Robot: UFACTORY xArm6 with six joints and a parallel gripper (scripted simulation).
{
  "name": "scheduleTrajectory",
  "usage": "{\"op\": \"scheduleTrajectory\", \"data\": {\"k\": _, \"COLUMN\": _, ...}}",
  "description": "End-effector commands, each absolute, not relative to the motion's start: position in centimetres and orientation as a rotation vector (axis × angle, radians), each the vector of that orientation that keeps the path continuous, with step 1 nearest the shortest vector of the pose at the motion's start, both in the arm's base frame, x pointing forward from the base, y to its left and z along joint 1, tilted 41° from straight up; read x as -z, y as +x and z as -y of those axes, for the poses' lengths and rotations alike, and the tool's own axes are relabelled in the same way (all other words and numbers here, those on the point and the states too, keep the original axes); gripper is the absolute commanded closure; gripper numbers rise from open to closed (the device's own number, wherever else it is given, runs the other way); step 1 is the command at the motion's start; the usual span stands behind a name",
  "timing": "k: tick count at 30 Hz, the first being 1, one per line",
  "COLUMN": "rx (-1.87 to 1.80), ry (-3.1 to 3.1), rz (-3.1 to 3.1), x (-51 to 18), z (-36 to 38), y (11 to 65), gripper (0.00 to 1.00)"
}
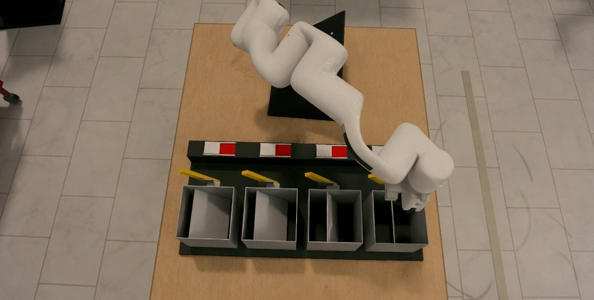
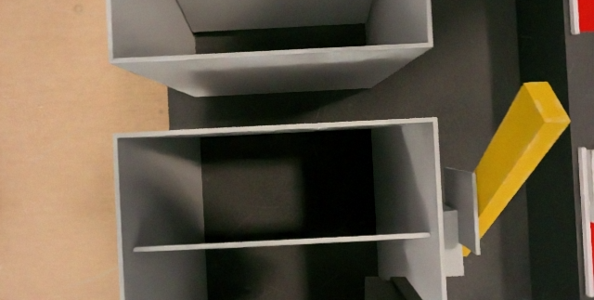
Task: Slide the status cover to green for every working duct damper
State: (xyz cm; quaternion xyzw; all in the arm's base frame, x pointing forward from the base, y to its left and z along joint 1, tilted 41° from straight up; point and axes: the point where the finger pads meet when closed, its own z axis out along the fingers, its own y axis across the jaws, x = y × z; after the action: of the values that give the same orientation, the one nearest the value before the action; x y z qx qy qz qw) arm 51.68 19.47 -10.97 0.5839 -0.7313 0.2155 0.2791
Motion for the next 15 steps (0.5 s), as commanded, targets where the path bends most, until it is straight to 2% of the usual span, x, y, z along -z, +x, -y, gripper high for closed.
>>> {"op": "scheduleTrajectory", "data": {"k": 1, "rx": -0.557, "ry": 1.607, "rz": 1.923, "x": 10.8, "z": -19.6, "y": 51.8, "gripper": 1.0}}
{"op": "scheduleTrajectory", "data": {"k": 15, "rx": -0.56, "ry": 1.604, "rz": 1.928, "x": 4.1, "z": -13.3, "y": 53.3, "gripper": 1.0}}
